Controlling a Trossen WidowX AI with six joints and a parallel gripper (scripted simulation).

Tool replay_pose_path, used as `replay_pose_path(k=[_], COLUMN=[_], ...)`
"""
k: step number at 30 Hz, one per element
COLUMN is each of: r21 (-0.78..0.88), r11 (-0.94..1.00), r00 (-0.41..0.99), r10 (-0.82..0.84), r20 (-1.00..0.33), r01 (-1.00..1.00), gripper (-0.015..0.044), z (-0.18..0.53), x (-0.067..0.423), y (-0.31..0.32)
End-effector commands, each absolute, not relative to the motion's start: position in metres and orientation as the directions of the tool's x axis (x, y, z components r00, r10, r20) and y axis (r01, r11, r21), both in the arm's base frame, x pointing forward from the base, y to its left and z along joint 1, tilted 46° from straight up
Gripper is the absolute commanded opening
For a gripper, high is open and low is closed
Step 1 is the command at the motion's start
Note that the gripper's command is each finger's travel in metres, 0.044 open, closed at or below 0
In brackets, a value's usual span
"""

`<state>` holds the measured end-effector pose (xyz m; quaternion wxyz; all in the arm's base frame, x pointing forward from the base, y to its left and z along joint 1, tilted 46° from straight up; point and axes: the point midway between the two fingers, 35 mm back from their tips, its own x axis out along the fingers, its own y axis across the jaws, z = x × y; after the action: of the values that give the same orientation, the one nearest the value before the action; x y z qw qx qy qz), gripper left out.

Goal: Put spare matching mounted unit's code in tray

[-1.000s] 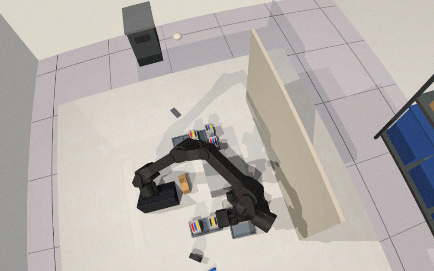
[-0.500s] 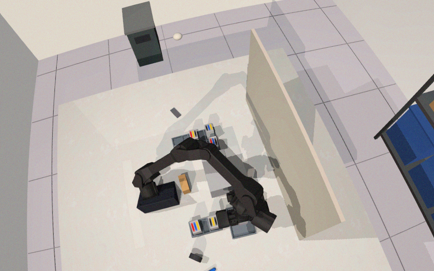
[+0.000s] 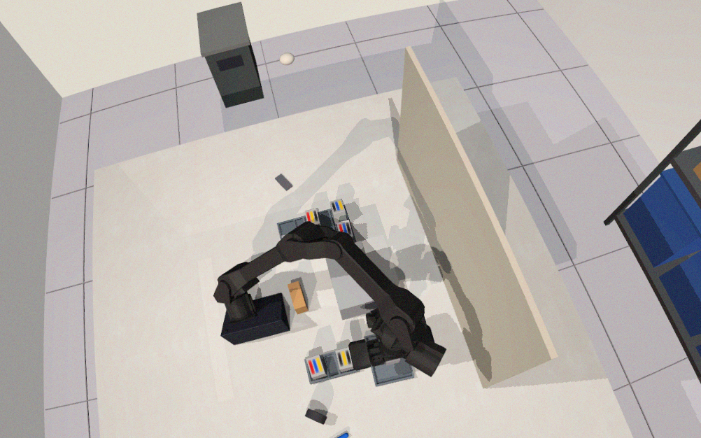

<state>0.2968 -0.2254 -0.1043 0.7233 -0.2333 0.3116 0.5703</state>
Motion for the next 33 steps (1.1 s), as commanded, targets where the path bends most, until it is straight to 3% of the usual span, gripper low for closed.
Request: replay_pose_path(k=[1,33], r21=[0.019,0.018], r11=[0.248,0.248], r00=[0.161,0.161], r10=[0.681,0.682], r20=[-0.714,-0.713], r01=[-0.968,-0.969], gripper=[0.0000,0.0000], z=[-0.106,-0.123], x=[0.297,0.300], y=[-0.224,-0.206])
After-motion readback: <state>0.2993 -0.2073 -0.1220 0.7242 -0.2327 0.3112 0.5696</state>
